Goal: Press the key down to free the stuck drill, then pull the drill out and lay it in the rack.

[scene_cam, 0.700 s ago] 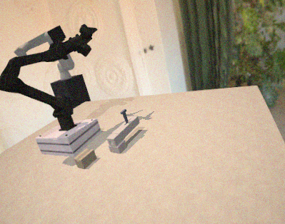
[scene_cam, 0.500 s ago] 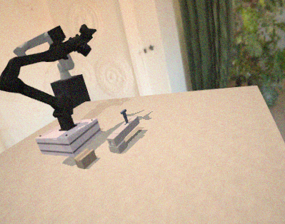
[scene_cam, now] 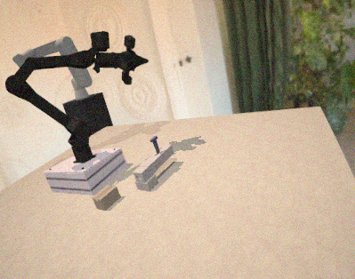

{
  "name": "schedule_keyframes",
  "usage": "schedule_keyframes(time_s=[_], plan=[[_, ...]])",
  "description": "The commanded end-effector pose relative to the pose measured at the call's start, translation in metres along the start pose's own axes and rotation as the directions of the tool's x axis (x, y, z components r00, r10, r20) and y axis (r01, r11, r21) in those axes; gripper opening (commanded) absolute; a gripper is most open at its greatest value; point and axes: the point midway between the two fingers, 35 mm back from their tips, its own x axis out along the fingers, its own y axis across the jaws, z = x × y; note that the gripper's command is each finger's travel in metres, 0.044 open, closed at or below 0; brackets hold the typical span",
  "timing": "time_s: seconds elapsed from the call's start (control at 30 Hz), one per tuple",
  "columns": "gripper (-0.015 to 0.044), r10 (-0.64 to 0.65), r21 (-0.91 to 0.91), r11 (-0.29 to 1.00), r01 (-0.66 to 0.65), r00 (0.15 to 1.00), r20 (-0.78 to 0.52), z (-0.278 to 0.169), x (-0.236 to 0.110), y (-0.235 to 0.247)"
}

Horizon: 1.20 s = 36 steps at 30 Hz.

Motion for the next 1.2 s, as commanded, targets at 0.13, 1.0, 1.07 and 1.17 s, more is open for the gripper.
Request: schedule_keyframes(time_s=[0.13, 1.0, 1.07, 1.17], plan=[[0.0, -0.306, -0.424, 0.777, 0.465, 0.868, 0.391, 0.126, 0.031, -0.033], [0.0, -0.889, -0.553, -0.02, 0.833, 0.239, 0.391, 0.312, -0.065, -0.106], [0.0, -0.885, -0.541, -0.017, 0.841, 0.239, 0.4, 0.313, -0.066, -0.107], [0.0, -0.888, -0.551, -0.019, 0.834, 0.239, 0.393, 0.314, -0.064, -0.111]])
